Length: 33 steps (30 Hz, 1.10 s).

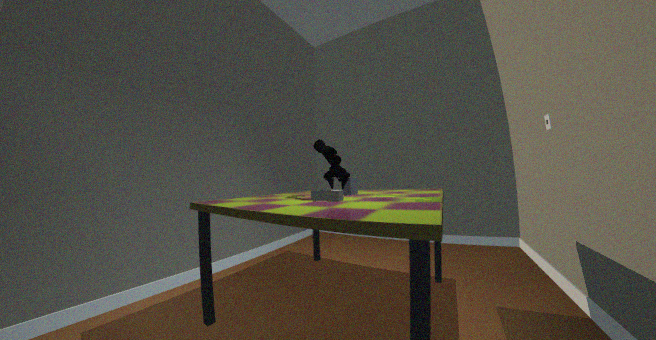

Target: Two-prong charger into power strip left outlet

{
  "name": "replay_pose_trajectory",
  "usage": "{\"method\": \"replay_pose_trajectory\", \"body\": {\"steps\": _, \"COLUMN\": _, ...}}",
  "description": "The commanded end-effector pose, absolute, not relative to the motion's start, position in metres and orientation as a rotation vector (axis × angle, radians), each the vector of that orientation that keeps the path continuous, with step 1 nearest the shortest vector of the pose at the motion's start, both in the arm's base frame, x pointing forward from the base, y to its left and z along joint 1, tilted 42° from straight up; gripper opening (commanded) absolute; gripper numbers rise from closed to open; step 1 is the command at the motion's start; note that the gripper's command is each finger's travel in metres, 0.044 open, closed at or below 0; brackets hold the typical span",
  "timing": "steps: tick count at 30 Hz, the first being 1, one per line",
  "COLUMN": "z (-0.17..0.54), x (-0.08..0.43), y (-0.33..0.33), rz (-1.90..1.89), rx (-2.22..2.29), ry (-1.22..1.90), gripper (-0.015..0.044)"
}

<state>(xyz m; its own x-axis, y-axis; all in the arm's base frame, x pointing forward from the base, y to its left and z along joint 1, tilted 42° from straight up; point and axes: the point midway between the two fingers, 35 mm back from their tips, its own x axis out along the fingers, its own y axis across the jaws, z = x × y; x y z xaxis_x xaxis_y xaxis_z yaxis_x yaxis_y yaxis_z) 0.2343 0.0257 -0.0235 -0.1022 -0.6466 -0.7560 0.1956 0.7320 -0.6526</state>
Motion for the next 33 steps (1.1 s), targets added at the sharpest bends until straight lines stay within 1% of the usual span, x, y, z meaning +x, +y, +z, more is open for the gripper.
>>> {"method": "replay_pose_trajectory", "body": {"steps": 1, "z": -0.028, "x": 0.233, "y": 0.021, "rz": -0.741, "rx": -0.393, "ry": 1.521, "gripper": 0.0440}}
{"method": "replay_pose_trajectory", "body": {"steps": 29, "z": -0.057, "x": 0.230, "y": -0.007, "rz": -0.743, "rx": -0.395, "ry": 1.520, "gripper": 0.0440}}
{"method": "replay_pose_trajectory", "body": {"steps": 33, "z": -0.056, "x": 0.233, "y": -0.004, "rz": -0.742, "rx": -0.386, "ry": 1.518, "gripper": 0.0335}}
